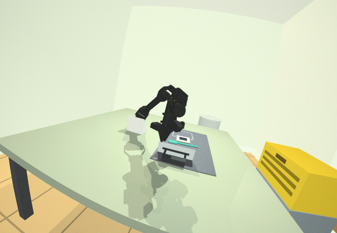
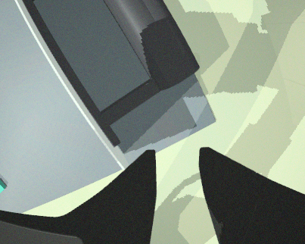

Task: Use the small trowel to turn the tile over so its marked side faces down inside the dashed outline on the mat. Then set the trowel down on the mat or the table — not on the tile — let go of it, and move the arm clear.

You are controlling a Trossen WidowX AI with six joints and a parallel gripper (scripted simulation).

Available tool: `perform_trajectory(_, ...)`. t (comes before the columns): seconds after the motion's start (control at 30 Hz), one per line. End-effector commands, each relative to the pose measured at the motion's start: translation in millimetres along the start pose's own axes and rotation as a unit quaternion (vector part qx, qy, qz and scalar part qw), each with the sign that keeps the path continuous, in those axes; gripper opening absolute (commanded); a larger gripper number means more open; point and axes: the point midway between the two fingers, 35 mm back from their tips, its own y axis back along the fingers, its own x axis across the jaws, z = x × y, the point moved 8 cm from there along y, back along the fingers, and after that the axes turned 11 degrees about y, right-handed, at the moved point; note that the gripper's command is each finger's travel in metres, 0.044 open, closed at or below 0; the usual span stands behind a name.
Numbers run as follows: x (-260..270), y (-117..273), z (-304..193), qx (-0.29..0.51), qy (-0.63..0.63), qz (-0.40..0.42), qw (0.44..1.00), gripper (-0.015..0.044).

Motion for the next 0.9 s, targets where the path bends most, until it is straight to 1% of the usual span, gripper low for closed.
perform_trajectory(0.0,-11.4,-6.9,0.4,0.008,0.062,0.001,0.998,0.01)
perform_trajectory(0.3,-32.0,-12.5,2.5,0.013,0.204,-0.004,0.979,0.01)
perform_trajectory(0.87,-22.1,-19.1,-2.2,0.0,0.216,0.009,0.976,0.01)
